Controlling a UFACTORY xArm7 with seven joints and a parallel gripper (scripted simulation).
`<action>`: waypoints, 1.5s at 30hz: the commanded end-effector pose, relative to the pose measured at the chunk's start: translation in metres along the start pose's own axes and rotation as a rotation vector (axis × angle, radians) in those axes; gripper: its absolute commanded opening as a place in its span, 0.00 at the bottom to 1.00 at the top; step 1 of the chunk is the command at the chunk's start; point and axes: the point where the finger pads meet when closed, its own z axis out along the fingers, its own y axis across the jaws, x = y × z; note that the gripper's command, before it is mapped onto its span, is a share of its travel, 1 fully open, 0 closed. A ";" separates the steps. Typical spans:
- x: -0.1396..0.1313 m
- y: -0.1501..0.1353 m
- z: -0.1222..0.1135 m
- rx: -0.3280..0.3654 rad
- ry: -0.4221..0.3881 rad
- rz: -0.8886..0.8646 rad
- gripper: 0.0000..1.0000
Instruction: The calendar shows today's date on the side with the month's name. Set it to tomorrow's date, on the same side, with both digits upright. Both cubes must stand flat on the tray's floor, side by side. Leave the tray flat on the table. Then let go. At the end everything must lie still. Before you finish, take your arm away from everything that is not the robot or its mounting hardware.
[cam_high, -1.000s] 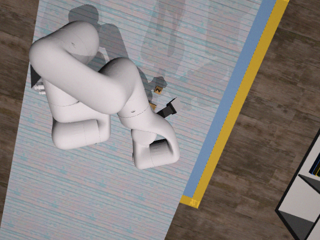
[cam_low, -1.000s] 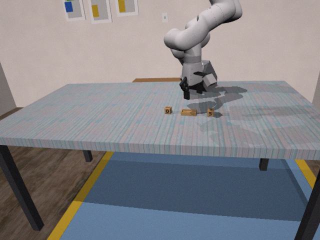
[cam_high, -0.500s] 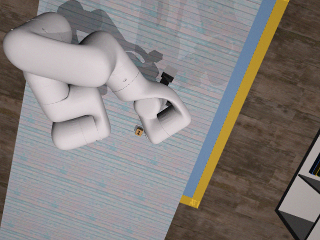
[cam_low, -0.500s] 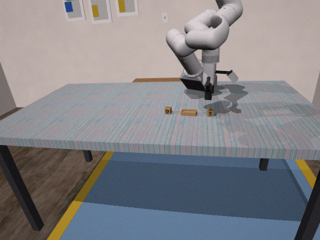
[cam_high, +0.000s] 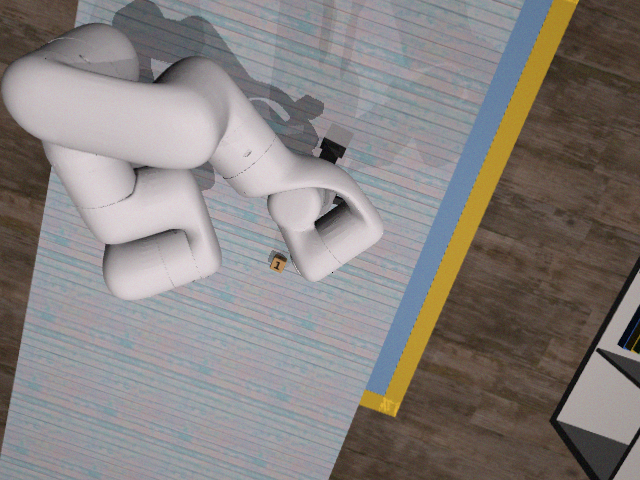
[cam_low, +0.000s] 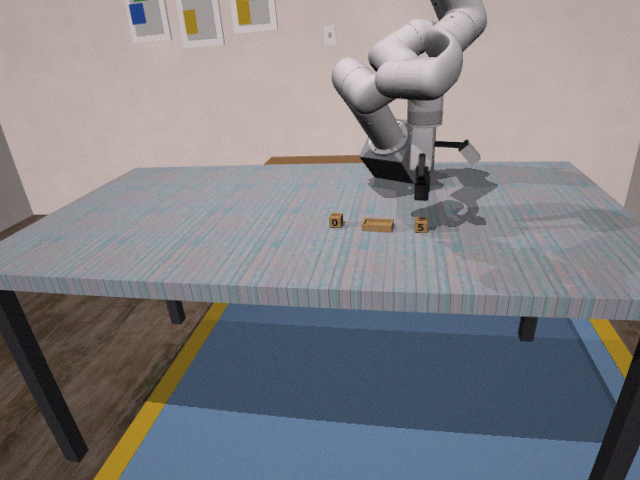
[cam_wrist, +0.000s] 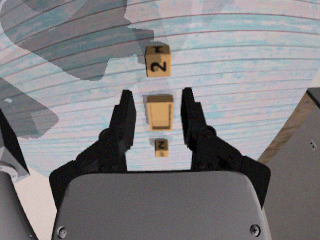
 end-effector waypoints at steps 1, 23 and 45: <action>0.001 0.001 -0.001 -0.002 0.002 -0.001 0.47; 0.001 0.001 -0.001 -0.002 0.002 -0.001 0.47; 0.001 0.001 0.015 -0.001 0.002 -0.001 0.47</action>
